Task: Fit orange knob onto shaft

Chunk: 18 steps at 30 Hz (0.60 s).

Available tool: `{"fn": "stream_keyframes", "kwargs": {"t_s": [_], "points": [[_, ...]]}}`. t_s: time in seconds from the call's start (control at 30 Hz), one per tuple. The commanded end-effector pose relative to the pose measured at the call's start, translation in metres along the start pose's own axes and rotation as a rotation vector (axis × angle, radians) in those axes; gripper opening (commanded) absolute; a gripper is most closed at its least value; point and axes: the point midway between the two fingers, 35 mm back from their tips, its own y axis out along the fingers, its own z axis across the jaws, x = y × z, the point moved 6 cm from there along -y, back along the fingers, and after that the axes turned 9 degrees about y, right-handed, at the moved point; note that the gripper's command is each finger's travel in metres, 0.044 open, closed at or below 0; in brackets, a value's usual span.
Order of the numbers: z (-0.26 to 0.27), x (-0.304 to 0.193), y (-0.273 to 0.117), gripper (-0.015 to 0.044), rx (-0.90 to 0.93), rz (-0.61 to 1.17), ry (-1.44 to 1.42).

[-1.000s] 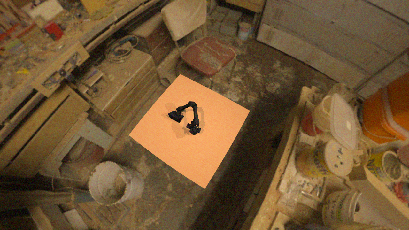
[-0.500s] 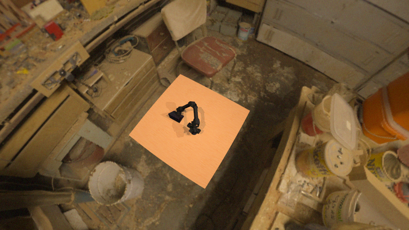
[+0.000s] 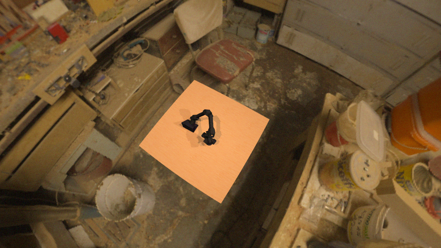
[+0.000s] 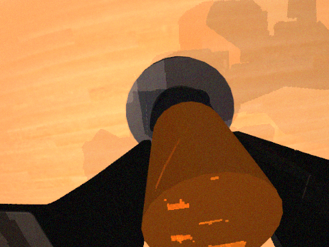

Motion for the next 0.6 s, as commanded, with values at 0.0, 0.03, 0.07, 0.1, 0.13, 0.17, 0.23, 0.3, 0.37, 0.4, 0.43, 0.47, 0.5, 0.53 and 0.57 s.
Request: {"fn": "stream_keyframes", "kwargs": {"t_s": [0.0, 0.03, 0.07, 0.1, 0.13, 0.17, 0.23, 0.3, 0.37, 0.4, 0.43, 0.47, 0.5, 0.53, 0.57], "points": [[-0.0006, -0.0013, -0.0024, 0.0000, 0.003, -0.004, -0.001], [-0.0005, -0.0015, -0.0029, 0.0000, 0.003, -0.004, -0.001], [-0.0003, -0.0018, -0.0033, 0.0000, 0.003, -0.004, -0.001], [-0.0002, -0.0021, -0.0036, 0.0000, 0.003, -0.004, -0.001], [0.0000, -0.0024, -0.0039, 0.0000, 0.003, -0.004, -0.001], [0.0002, -0.0026, -0.0041, 0.0000, 0.003, -0.004, -0.001], [0.0010, -0.0028, -0.0042, 0.0000, 0.003, -0.004, -0.001], [0.0017, -0.0027, -0.0042, 0.0000, 0.003, -0.004, -0.001], [0.0019, -0.0024, -0.0039, 0.0000, 0.003, -0.004, -0.001], [0.0019, -0.0022, -0.0037, 0.0000, 0.003, -0.004, -0.001], [0.0018, -0.0021, -0.0034, 0.0000, 0.003, -0.004, -0.001], [0.0016, -0.0018, -0.0031, 0.0000, 0.003, -0.004, -0.001], [0.0014, -0.0016, -0.0027, 0.0000, 0.003, -0.004, -0.001], [0.0011, -0.0014, -0.0023, 0.0000, 0.003, -0.004, -0.001], [0.0009, -0.0012, -0.0020, 0.0000, 0.003, -0.004, -0.001]]}}
